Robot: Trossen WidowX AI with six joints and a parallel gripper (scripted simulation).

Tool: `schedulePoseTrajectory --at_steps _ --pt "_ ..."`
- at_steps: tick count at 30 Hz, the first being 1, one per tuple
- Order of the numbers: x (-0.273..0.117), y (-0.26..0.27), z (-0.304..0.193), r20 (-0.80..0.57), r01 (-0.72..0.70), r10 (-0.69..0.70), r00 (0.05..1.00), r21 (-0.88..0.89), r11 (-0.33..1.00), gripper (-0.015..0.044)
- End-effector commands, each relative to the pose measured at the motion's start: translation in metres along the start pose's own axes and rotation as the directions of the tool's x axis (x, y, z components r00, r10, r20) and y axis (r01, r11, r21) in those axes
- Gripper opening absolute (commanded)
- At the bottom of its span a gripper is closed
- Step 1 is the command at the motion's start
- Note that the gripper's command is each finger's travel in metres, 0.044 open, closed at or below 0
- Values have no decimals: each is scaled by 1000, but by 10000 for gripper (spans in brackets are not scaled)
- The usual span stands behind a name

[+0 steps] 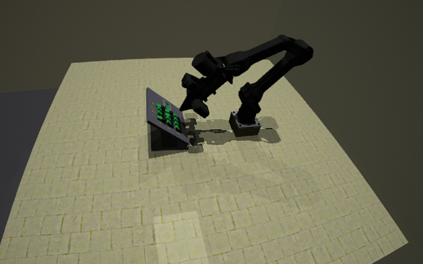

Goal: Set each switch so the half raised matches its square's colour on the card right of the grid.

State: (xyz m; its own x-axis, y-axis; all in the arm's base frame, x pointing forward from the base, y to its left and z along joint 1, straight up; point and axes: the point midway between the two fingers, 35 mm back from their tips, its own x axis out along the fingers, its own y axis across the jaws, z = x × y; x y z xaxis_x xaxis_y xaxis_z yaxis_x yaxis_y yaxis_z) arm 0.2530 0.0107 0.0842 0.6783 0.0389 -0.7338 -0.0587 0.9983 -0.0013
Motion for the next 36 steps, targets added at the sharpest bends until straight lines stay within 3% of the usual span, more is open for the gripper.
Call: schedulePoseTrajectory --at_steps 1,36 --pt "8 0 -3 -9 -2 2 1000 -6 1000 0" --pt "25 0 -2 -8 -2 2 1000 -6 1000 0"
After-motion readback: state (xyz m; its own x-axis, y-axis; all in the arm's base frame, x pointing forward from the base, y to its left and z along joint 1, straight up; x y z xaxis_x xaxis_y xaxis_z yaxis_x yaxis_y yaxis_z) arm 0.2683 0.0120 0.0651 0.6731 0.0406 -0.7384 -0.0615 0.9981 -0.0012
